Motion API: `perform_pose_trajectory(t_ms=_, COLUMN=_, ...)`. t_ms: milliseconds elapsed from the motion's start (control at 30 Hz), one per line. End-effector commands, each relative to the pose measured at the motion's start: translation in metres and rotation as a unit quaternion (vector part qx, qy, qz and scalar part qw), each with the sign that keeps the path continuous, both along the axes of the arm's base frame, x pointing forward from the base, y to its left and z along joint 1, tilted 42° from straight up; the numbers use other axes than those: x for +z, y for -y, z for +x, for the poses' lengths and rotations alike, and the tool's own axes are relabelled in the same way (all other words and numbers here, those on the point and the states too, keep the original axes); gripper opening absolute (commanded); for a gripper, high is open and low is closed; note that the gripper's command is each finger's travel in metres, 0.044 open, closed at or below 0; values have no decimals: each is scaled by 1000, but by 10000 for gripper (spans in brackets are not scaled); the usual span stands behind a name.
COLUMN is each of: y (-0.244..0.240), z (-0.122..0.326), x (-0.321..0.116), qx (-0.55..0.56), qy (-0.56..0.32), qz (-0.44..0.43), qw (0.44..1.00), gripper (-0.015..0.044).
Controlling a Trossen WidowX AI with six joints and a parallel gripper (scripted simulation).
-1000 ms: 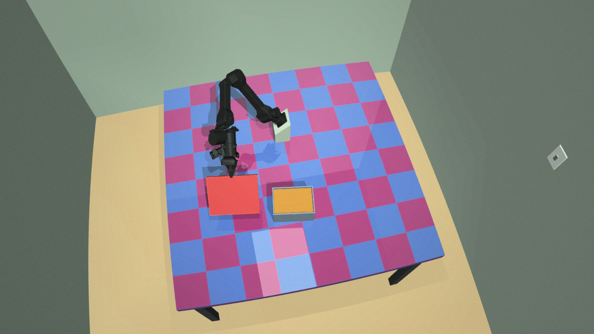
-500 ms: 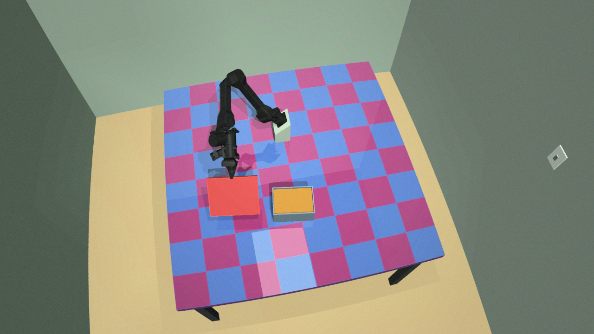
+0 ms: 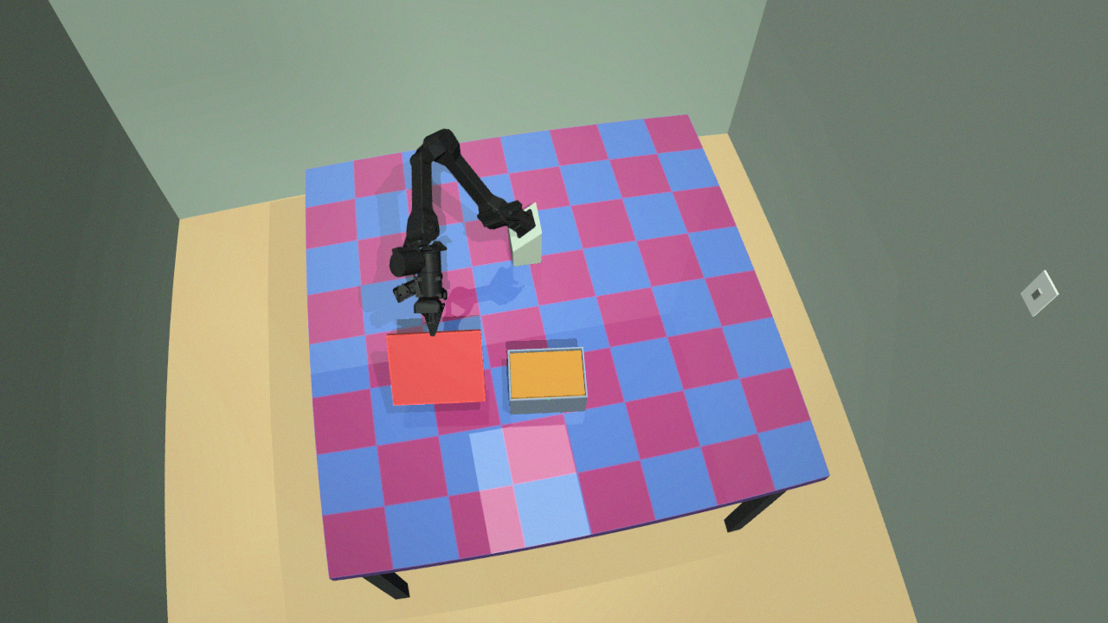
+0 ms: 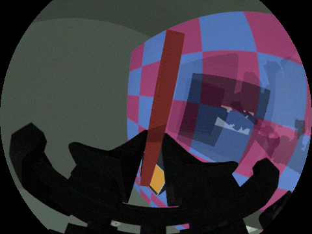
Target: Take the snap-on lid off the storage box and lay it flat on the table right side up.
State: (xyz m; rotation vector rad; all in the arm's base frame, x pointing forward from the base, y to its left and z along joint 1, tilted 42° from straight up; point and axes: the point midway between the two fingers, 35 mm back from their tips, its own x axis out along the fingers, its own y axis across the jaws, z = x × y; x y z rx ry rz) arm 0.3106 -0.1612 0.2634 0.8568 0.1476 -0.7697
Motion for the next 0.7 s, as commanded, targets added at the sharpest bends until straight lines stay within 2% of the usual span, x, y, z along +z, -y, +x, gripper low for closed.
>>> perform_pose_trajectory(t_ms=0, y=0, z=2, x=-1, qx=7, qy=2, qz=-2, qw=1000, gripper=0)
perform_pose_trajectory(t_ms=667, y=11, z=1, x=-13, qx=7, qy=2, qz=-2, qw=1000, gripper=0)
